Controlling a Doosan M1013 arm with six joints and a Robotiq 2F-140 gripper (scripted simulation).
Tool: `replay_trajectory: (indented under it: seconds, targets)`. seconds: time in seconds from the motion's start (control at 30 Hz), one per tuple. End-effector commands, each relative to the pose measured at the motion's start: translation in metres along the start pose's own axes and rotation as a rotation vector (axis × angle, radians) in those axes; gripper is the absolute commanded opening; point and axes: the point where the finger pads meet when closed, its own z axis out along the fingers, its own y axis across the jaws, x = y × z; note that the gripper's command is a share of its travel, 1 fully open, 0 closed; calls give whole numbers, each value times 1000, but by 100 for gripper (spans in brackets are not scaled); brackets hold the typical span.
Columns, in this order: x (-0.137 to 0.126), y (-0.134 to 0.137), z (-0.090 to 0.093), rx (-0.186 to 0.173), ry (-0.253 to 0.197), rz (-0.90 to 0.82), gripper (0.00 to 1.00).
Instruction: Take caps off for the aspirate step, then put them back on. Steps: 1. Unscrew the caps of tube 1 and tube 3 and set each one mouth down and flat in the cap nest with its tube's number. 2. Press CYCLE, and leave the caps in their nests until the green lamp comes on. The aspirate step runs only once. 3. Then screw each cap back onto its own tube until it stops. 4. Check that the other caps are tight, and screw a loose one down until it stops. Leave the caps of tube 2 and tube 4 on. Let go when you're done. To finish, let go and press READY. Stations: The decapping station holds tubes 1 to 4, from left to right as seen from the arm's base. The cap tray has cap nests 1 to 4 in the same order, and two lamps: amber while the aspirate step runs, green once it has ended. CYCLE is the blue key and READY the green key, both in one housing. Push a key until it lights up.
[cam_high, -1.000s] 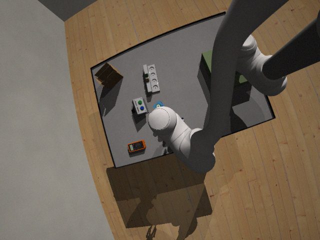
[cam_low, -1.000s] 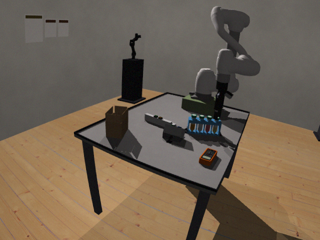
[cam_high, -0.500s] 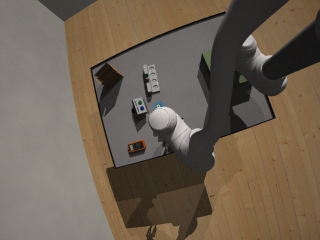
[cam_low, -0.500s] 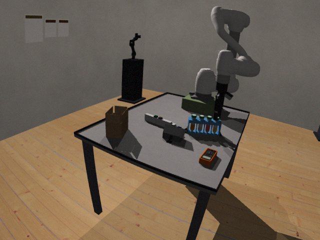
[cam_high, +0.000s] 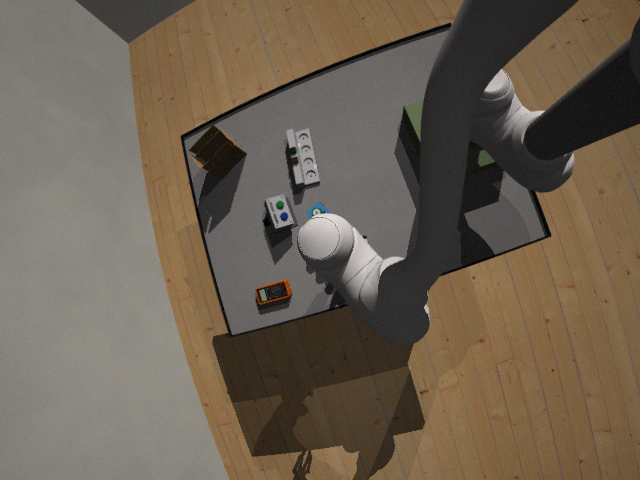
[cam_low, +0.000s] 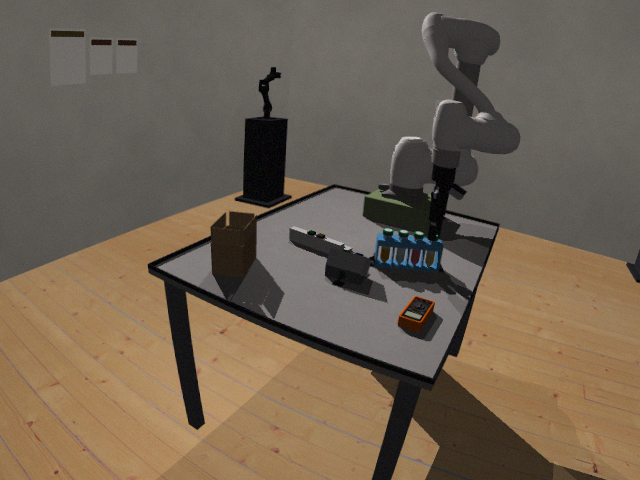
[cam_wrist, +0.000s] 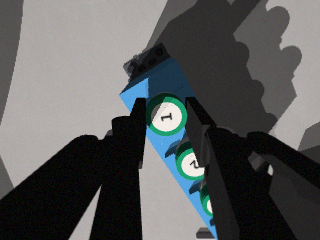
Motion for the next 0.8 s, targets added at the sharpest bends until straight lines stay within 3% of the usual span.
replay_trajectory:
  seconds: [0.0, 0.37, 0.43, 0.77]
  targets:
    - [0, 0, -1, -1, 1, 0, 30]
    - [0, 0, -1, -1, 1, -500, 30]
    - [0, 0, -1, -1, 1, -500, 30]
    - [0, 0, -1, -1, 1, -1000, 30]
